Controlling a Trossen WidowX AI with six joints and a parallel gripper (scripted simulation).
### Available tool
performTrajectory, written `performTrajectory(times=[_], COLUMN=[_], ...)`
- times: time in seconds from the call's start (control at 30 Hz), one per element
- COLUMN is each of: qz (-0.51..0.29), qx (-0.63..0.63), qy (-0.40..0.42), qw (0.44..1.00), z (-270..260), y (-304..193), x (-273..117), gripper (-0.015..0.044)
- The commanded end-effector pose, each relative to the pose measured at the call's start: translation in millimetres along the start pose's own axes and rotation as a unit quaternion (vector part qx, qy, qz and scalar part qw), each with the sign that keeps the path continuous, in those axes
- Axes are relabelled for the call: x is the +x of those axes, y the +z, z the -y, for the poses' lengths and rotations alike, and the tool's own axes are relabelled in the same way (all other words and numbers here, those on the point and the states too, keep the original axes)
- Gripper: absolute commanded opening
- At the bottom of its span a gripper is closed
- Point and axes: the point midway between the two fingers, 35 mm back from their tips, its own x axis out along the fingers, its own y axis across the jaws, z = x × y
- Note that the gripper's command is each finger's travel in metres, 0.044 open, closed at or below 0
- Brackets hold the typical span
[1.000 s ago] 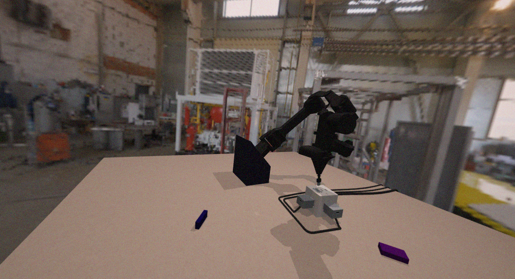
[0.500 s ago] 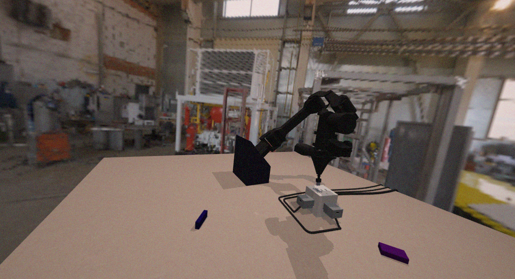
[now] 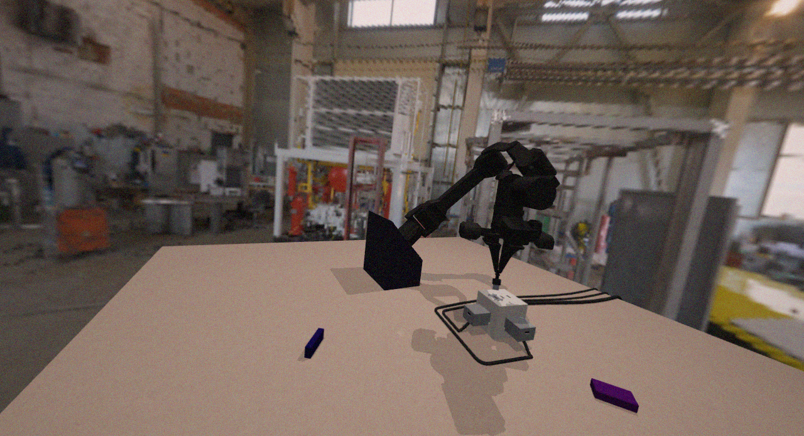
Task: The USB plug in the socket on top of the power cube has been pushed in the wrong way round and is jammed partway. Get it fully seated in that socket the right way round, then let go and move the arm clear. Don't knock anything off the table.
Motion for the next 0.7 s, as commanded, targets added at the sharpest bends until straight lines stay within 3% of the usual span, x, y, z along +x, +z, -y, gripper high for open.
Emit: performTrajectory(times=[0.0, 0.67], qz=[0.001, 0.001], qx=[0.046, 0.303], qy=[0.000, 0.000], qw=[0.999, 0.953], z=[0.0, 0.0], y=[0.3, 0.3], x=[0.3, 0.3], gripper=[0.0000, 0.0000])
